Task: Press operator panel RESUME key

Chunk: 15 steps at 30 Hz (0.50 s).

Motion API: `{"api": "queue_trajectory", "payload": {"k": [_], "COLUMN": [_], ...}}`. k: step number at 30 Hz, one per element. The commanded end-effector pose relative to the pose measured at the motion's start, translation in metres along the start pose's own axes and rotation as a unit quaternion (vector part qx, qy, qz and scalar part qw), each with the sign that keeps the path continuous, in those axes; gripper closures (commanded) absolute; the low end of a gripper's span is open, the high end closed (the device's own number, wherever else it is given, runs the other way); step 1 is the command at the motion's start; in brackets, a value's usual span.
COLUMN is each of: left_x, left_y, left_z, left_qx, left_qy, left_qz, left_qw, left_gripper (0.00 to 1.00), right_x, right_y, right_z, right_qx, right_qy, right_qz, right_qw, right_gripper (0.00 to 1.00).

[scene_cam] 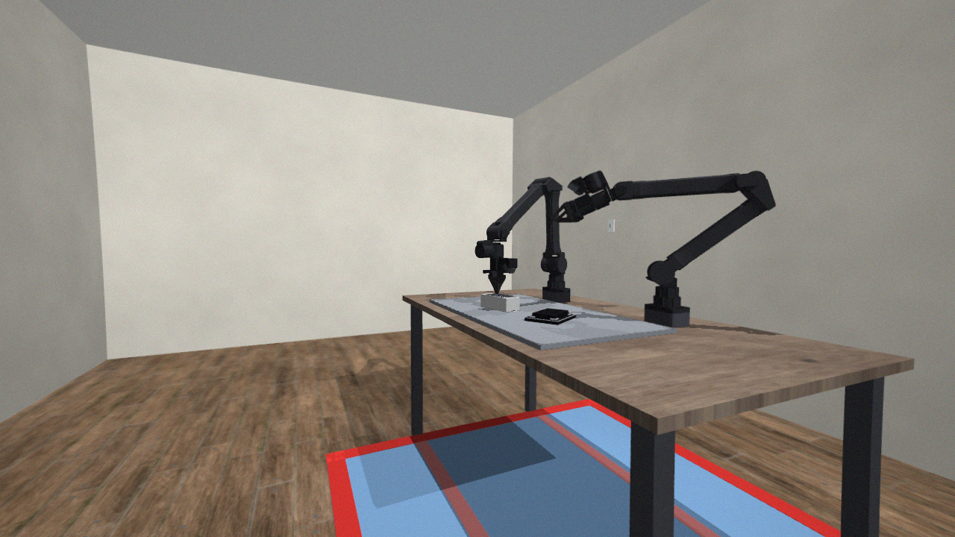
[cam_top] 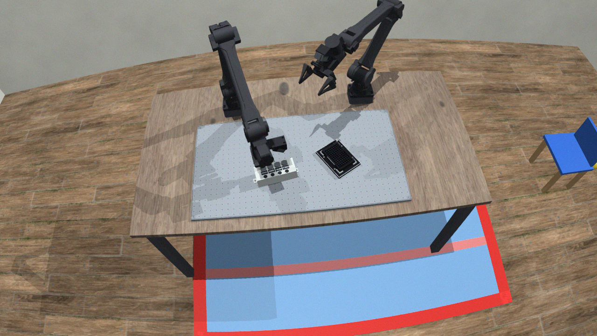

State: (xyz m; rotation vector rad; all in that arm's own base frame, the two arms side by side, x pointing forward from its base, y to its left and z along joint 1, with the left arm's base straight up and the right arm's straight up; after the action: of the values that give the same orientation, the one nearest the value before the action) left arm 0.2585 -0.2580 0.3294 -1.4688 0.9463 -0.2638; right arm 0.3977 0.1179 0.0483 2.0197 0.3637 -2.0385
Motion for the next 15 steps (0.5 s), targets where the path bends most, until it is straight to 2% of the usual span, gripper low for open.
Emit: {"api": "queue_trajectory", "payload": {"k": [1,15], "left_x": [-0.0040,-0.0040], "left_y": [-0.0166,-0.0166], "left_z": [-0.0049,-0.0049], "left_qx": [-0.003,-0.003], "left_qy": [0.005,0.005], "left_qz": [-0.019,-0.019], "left_qw": [1.000,1.000], "left_gripper": [0.00,0.00], "right_x": [0.0106,0.0204], "right_y": [0.0010,0.0009], "right_z": [-0.0021,0.0006], "right_qx": [-0.004,-0.004], "right_qy": [0.000,-0.003], "right_qz": [0.002,0.002], "right_qw": [1.000,1.000], "right_gripper": [1.00,1.00]}}
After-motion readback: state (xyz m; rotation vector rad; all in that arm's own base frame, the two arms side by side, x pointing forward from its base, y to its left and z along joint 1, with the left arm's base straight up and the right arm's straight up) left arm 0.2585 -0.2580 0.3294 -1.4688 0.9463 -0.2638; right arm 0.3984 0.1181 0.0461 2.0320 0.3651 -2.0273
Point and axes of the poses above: on each arm, the point where the finger pads meet when closed, its own x axis out along the fingers, its own z axis across the jaws, y = z × x, the point moved 2 cm from there along -x, back along the fingers, and after that the axes turned 11 degrees about -x, right-handed, at the moved point
